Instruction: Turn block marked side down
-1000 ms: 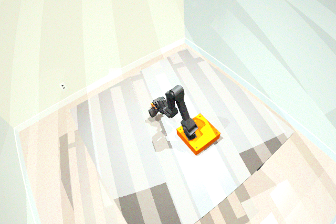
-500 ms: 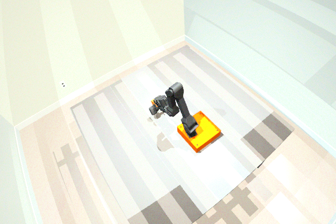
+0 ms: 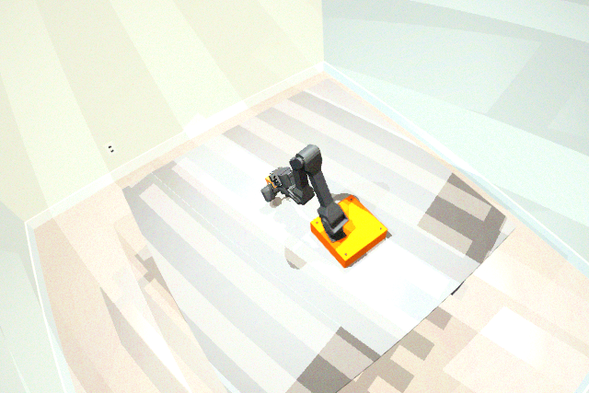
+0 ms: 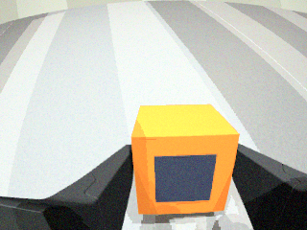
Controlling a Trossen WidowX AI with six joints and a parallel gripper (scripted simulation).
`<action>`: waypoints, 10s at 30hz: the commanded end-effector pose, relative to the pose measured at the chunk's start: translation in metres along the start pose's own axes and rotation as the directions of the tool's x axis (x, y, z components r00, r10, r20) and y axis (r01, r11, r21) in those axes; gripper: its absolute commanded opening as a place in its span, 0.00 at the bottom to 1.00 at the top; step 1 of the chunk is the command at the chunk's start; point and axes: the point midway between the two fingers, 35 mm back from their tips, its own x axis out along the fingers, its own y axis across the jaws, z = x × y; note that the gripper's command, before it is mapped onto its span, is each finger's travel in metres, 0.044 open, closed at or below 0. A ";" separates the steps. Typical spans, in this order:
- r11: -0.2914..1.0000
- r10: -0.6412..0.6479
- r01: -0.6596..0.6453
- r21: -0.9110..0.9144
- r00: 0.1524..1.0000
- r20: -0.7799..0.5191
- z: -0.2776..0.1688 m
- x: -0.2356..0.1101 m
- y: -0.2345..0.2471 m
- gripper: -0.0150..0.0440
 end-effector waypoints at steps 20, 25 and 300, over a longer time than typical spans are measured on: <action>1.000 -0.005 0.005 -0.003 1.000 0.002 0.000 0.000 -0.001 1.00; 1.000 -0.005 0.005 -0.003 1.000 0.002 0.000 0.000 -0.001 1.00; 1.000 -0.005 0.005 -0.003 1.000 0.001 0.005 0.008 0.001 1.00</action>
